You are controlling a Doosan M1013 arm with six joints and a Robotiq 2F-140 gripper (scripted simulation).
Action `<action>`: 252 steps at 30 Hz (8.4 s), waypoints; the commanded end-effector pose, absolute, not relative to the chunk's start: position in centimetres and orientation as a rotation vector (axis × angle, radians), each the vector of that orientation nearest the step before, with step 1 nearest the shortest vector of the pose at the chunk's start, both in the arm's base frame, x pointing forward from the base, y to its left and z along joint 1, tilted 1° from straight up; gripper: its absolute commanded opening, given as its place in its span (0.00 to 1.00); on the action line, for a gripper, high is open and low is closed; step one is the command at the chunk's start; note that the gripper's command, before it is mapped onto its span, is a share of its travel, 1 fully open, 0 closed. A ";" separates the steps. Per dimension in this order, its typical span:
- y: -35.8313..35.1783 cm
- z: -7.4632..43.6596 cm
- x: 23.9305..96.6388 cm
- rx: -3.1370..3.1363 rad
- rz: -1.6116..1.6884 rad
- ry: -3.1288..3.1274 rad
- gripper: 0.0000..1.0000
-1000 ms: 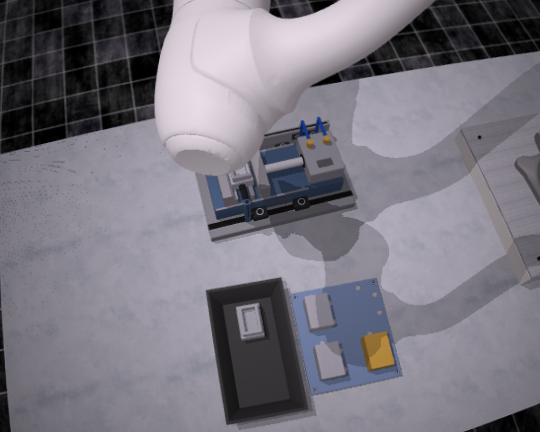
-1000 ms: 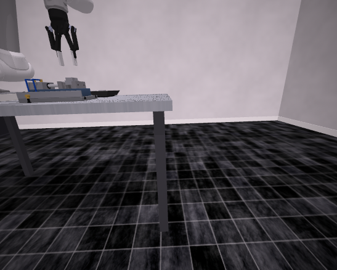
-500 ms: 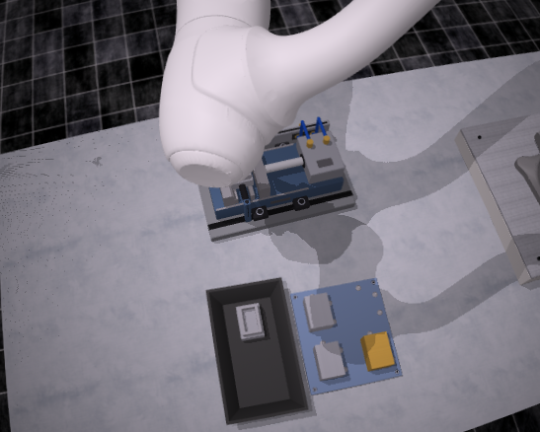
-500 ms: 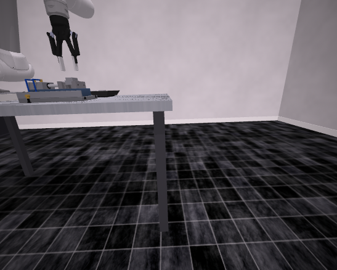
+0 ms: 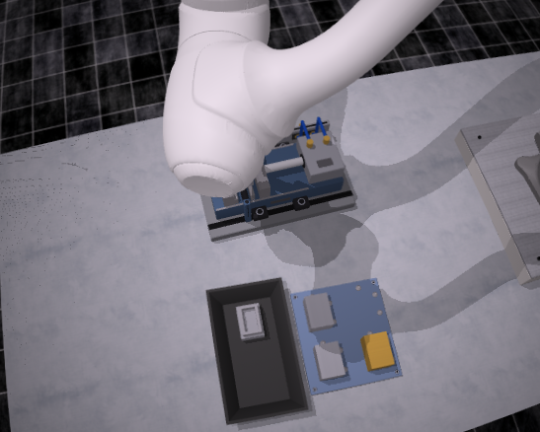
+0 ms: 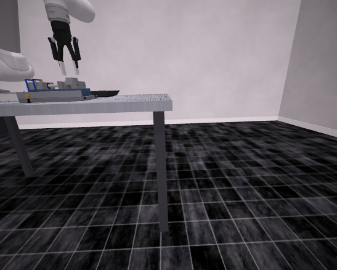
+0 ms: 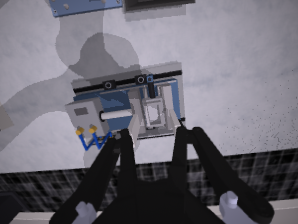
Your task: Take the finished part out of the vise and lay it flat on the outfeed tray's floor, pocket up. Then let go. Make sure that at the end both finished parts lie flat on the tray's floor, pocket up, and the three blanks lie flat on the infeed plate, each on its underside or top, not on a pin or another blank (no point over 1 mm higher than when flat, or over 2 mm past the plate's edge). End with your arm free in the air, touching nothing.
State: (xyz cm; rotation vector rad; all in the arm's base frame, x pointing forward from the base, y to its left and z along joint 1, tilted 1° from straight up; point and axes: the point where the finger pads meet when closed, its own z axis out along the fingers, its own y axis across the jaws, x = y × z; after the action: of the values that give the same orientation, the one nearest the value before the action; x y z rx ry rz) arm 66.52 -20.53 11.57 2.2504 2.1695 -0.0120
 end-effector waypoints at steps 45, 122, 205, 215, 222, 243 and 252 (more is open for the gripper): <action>-20.5 10.9 66.5 2.250 -0.012 2.169 0.40; -20.6 9.4 66.5 2.250 -0.012 2.169 0.40; -20.6 9.4 66.5 2.250 -0.012 2.169 0.00; -20.6 9.4 66.5 2.250 -0.012 2.169 0.00; -20.6 9.4 66.5 2.250 -0.012 2.169 0.00; -20.5 10.5 66.5 2.250 -0.012 2.169 0.00; -20.5 12.2 66.5 2.250 -0.012 2.169 0.00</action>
State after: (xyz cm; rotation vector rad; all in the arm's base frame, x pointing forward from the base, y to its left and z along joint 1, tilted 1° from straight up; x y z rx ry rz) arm 66.52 -20.53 11.93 2.2503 2.1694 -0.0119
